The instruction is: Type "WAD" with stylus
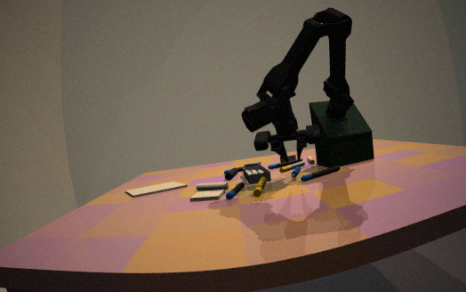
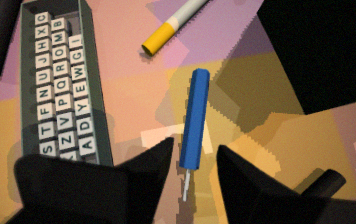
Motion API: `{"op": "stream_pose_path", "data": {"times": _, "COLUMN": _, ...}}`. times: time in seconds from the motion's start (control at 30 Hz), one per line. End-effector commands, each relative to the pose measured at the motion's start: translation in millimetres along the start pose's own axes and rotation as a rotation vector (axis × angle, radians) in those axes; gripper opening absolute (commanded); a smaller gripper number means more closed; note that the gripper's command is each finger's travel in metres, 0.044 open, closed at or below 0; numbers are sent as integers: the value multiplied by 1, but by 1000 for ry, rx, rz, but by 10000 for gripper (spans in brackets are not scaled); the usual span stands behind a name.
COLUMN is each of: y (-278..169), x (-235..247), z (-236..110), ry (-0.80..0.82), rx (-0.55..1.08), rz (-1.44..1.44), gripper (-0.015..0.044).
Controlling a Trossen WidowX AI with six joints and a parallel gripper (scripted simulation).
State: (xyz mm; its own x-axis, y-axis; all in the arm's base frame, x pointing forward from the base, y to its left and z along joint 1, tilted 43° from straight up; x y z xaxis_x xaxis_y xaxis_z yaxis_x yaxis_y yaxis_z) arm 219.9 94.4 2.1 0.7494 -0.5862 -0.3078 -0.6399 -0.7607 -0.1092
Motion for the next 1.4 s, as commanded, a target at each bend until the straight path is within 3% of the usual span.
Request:
{"op": "stream_pose_path", "data": {"times": 0.0, "y": -2, "x": -1, "z": 4, "ry": -3, "rx": 1, "rz": 3, "gripper": 150}}
{"op": "stream_pose_path", "data": {"times": 1.37, "y": -16, "x": -5, "z": 31, "ry": -5, "rx": 2, "rz": 3, "gripper": 150}}
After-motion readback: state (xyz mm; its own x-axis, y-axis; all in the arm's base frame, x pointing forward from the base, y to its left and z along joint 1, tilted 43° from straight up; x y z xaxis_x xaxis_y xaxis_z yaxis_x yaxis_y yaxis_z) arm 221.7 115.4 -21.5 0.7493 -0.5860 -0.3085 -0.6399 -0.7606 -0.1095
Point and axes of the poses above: the point midway between the two fingers, 35 mm back from their tips, its own z axis out along the fingers, its own x axis across the jaws, y = z × x, the point moved 1 cm from there along -z, back along the fingers, and after that the axes turned 13 degrees about z, right-handed, at the moved point
